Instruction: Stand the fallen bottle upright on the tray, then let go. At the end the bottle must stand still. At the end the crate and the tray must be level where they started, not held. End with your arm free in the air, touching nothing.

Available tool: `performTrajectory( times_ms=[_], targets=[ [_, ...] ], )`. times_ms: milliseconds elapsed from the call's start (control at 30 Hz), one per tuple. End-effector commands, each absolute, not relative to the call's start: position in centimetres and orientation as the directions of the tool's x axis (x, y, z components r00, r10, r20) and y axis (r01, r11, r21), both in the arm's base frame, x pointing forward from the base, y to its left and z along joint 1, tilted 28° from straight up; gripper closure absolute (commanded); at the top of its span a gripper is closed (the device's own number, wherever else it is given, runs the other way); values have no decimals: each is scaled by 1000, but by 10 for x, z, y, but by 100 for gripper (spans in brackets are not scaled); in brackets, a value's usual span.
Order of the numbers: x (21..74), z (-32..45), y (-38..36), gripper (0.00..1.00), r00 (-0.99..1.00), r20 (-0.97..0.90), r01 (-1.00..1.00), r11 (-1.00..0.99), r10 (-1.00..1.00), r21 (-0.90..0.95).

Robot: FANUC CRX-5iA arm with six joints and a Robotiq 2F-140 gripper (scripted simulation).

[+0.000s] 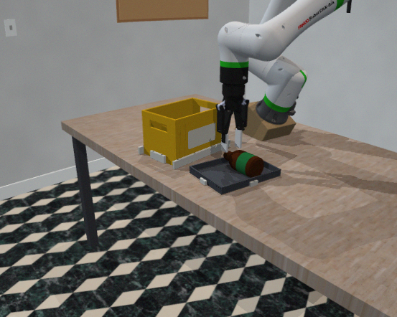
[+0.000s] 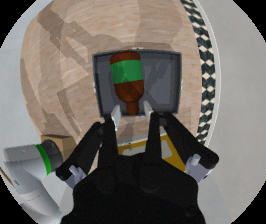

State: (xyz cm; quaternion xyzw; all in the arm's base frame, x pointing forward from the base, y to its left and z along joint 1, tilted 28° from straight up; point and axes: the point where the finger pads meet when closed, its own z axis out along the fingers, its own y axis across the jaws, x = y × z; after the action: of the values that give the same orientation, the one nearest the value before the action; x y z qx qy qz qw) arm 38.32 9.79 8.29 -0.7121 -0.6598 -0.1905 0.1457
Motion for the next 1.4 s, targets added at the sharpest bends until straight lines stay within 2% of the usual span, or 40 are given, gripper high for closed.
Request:
performTrajectory(
  times_ms=[0, 1367],
  targets=[
    [383, 83, 98, 62, 57, 464, 995, -87, 884, 44],
    [386, 51, 114, 62, 57, 464, 995, -87, 884, 44]
  ],
)
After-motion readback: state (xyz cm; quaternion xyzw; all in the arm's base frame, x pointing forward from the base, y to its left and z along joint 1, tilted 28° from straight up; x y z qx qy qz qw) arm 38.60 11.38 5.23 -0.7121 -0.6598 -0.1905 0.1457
